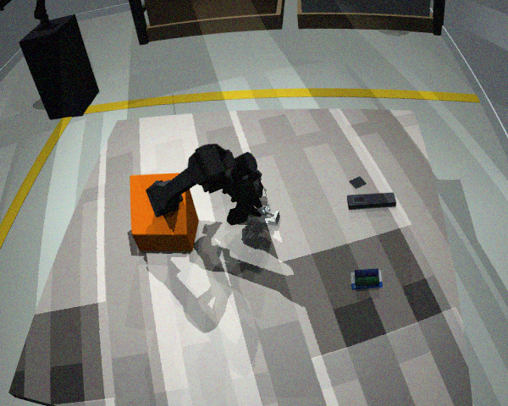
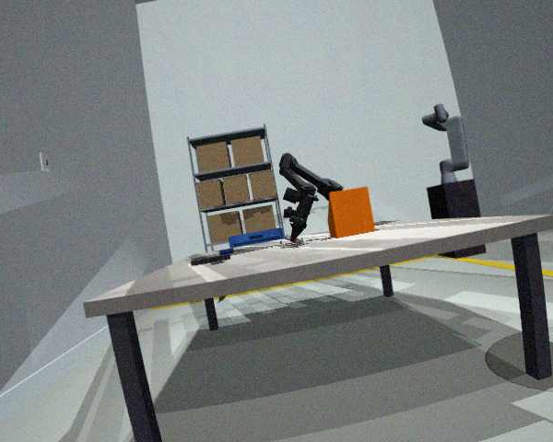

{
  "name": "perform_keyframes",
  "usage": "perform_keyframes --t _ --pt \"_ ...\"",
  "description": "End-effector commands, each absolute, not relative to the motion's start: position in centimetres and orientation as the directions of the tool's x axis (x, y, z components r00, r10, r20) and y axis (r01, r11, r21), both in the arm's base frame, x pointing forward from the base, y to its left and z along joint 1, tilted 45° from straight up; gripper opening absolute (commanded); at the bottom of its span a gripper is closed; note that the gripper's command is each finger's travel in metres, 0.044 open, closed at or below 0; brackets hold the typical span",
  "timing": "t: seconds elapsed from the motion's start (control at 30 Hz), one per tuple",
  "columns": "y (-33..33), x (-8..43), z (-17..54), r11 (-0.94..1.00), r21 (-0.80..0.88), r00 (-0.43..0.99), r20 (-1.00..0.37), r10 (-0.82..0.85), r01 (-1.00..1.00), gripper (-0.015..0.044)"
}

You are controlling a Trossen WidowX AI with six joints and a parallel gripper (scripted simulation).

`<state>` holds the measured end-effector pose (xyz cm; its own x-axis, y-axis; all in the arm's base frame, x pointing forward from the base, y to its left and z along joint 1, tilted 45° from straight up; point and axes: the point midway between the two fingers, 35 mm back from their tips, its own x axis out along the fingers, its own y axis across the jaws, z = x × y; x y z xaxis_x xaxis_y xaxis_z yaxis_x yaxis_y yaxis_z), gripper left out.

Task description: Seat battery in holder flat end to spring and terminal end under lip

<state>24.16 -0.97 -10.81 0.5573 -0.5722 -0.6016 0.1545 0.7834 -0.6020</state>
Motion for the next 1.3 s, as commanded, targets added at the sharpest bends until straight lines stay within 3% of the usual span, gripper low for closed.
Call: perform_keyframes --t 0.0,1.27 --pt "-1.0 23.9 -11.1 0.787 -0.6 0.538 -0.619 -0.572 0.146 0.0078" --pt "-1.0 25.6 -12.1 0.797 -0.578 0.38 -0.707 -0.596 0.174 0.0078"
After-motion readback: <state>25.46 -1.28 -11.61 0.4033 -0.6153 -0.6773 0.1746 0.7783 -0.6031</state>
